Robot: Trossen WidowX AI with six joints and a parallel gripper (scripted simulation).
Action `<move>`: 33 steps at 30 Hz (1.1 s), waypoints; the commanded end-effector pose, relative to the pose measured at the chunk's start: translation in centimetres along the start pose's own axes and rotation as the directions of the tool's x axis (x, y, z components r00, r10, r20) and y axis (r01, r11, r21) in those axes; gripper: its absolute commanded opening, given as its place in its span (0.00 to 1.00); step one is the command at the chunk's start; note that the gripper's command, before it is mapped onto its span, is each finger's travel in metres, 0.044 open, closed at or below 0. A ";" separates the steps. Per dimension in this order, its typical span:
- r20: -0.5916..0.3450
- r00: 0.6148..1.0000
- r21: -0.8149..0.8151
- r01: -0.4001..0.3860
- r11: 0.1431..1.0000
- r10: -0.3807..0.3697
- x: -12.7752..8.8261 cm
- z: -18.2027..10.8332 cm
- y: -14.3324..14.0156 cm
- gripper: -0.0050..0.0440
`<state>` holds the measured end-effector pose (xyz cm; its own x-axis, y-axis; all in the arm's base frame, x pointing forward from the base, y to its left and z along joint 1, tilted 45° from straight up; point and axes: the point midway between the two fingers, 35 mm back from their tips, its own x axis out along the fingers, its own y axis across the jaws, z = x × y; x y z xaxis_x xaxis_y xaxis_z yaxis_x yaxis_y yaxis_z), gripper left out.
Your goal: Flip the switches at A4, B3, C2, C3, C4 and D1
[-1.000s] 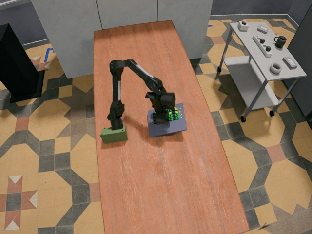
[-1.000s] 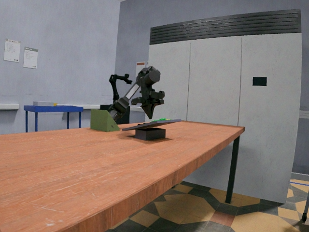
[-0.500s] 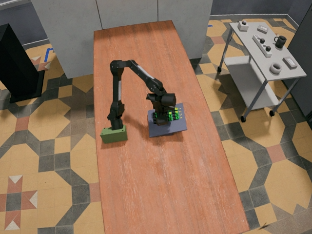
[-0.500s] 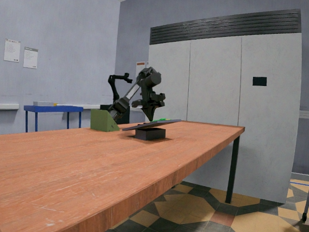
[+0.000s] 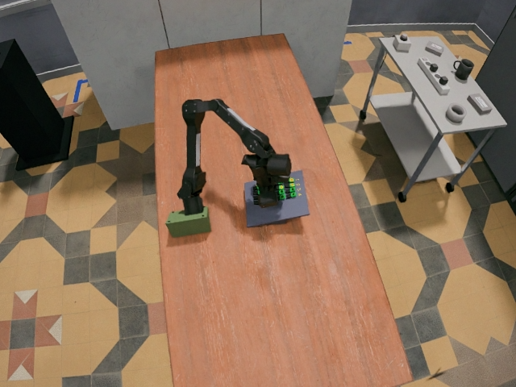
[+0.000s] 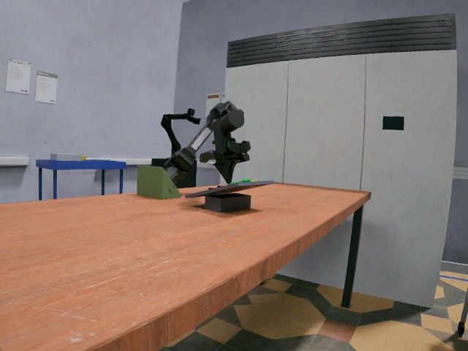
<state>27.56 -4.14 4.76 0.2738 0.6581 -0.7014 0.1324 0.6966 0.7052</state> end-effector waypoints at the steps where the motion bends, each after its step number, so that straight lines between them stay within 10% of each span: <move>1: 0.008 1.000 -0.004 -0.001 1.000 0.001 -0.1 0.2 0.1 0.00; 33: 0.000 1.000 0.002 -0.006 1.000 0.006 0.5 0.0 0.1 0.00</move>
<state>27.70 -3.93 4.55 0.2763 0.6567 -0.7017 0.1325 0.6972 0.7046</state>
